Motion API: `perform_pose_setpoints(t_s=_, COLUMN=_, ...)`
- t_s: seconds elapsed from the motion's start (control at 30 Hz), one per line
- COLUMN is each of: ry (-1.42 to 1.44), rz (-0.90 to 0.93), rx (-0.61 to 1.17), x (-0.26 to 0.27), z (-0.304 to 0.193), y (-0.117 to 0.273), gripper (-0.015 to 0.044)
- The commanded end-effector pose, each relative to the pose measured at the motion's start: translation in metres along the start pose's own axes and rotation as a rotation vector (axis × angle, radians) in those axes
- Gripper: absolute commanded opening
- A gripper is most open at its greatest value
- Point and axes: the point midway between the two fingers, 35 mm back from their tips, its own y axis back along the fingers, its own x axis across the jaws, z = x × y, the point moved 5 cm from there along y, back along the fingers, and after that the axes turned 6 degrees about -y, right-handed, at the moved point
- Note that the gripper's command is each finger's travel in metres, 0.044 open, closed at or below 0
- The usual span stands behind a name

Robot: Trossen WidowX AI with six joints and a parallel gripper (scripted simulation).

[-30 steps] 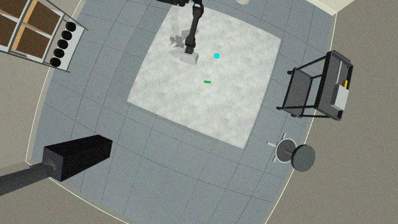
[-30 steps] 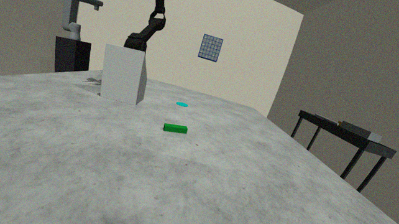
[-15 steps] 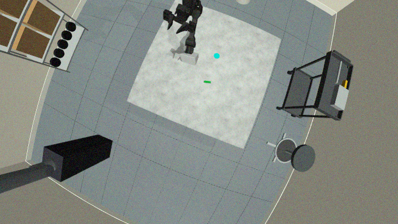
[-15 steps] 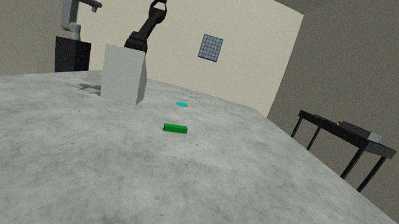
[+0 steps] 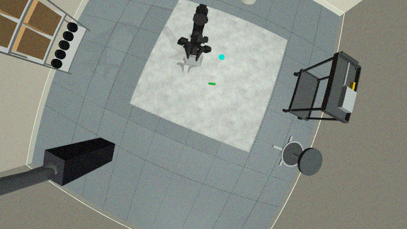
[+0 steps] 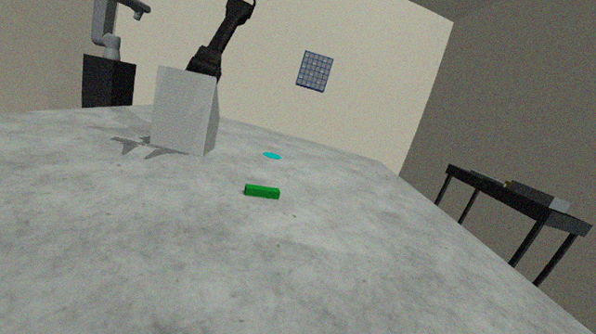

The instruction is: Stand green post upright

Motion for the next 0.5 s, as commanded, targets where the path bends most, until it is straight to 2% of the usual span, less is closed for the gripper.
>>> perform_pose_setpoints(t_s=0.0, ry=0.09, rz=0.092, rx=0.072, x=0.027, z=-0.012, y=-0.023, gripper=0.0233)
perform_pose_setpoints(t_s=0.47, ry=0.393, rz=0.415, rx=0.295, x=0.122, z=-0.062, y=-0.081, gripper=0.0233)
